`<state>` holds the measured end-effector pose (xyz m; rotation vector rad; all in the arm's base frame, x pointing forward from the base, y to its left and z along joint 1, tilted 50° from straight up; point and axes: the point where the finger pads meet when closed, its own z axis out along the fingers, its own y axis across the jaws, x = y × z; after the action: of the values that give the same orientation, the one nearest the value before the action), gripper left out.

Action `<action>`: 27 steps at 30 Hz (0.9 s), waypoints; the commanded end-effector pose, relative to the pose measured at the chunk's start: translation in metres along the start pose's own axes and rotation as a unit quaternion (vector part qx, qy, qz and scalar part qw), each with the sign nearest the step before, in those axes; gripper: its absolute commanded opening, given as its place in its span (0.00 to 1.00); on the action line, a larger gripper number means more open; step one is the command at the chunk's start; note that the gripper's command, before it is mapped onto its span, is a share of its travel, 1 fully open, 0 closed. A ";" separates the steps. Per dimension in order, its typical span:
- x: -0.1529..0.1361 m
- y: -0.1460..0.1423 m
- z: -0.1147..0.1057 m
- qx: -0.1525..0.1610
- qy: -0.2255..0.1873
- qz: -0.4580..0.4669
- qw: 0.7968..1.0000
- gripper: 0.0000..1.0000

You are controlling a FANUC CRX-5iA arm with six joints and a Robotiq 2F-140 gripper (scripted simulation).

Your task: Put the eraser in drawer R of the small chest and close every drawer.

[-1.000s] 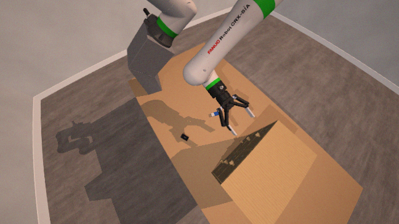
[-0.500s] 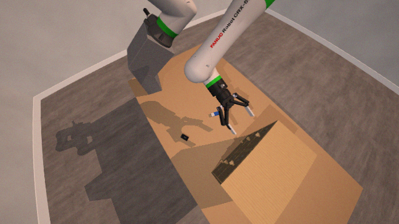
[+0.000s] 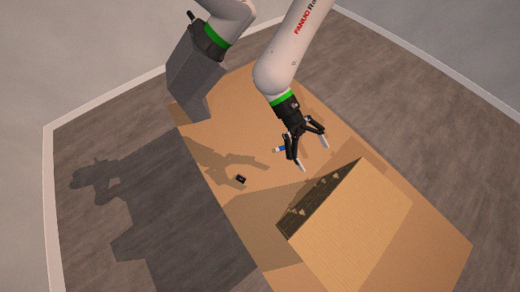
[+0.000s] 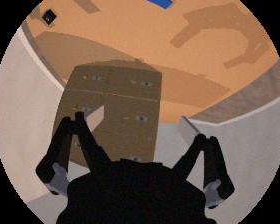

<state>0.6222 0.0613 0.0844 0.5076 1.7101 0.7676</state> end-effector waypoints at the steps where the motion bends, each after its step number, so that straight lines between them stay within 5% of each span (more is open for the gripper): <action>1: -0.002 0.004 -0.012 -0.004 0.076 0.006 0.997 1.00; 14: -0.007 0.003 -0.040 -0.005 0.196 0.006 0.980 1.00; 27: -0.014 0.003 -0.077 -0.006 0.350 0.005 0.937 1.00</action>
<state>0.5665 0.0329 0.1015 0.3118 2.1396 0.9496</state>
